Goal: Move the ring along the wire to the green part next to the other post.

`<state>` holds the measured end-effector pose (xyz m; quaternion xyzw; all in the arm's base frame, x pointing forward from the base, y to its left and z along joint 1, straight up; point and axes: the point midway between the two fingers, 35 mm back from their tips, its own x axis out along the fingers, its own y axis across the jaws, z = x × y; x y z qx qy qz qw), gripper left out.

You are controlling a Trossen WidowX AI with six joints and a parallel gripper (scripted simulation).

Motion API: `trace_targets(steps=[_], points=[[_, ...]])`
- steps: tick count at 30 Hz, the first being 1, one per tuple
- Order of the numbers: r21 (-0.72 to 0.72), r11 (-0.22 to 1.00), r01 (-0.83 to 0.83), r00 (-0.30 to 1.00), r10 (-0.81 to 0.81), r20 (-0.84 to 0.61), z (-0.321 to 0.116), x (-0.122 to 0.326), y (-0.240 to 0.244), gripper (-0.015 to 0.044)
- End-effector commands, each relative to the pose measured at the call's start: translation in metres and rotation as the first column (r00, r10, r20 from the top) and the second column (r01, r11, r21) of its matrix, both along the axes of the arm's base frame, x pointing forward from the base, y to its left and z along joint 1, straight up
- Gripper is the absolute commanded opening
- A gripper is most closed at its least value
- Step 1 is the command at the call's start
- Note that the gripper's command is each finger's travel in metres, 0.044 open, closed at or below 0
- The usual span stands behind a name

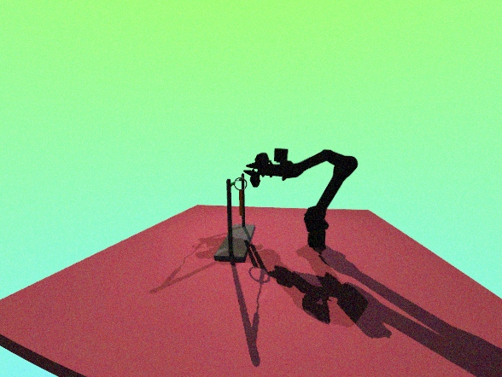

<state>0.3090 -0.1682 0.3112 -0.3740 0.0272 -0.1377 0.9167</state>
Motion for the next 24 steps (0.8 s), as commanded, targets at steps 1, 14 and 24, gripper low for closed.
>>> trace_targets(steps=[1, 14, 24], points=[[0.087, 0.996, -0.006, 0.998, 0.011, -0.056, -0.039, -0.007, -0.01, 0.016], [0.416, 0.903, -0.109, 0.977, 0.173, -0.121, -0.148, -0.044, 0.017, 0.016], [0.72, 0.675, -0.158, 0.949, 0.304, -0.077, -0.225, -0.092, 0.07, 0.016]])
